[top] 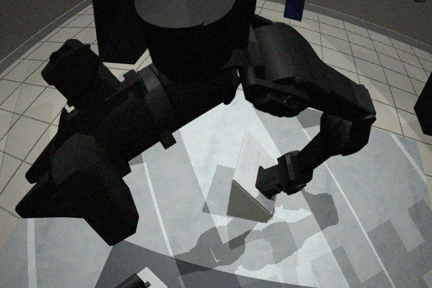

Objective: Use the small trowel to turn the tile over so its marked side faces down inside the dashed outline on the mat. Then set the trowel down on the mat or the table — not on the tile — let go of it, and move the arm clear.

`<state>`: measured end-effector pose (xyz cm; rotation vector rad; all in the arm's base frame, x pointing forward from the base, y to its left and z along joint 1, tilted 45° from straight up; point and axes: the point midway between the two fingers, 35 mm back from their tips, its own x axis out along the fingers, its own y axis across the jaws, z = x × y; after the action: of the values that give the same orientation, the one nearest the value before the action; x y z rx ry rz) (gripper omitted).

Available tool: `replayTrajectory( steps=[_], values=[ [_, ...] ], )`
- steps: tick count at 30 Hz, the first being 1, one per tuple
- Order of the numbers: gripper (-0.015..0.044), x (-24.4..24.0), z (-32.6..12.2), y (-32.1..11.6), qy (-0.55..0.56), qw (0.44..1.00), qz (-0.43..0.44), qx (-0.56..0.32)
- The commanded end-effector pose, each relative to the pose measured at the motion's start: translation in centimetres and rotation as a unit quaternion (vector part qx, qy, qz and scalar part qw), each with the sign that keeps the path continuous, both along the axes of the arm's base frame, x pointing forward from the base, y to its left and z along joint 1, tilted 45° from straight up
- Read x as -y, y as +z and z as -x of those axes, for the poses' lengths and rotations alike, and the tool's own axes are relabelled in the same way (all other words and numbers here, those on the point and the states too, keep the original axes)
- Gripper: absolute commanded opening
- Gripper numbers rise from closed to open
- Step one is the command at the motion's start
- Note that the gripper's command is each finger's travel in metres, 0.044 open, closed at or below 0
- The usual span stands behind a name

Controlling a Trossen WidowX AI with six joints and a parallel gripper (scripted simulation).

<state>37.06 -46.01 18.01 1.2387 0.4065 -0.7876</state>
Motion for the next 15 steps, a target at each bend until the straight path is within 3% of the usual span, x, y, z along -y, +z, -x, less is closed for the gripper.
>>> replayTrajectory(
  steps=[1, 15],
  values=[
    [0.0270, -1.7, -1.2, -3.8, 0.058, 0.997, -0.018, -0.040],
    [0.0270, -8.6, -2.9, -15.6, 0.255, 0.953, -0.084, -0.144]
  ],
)
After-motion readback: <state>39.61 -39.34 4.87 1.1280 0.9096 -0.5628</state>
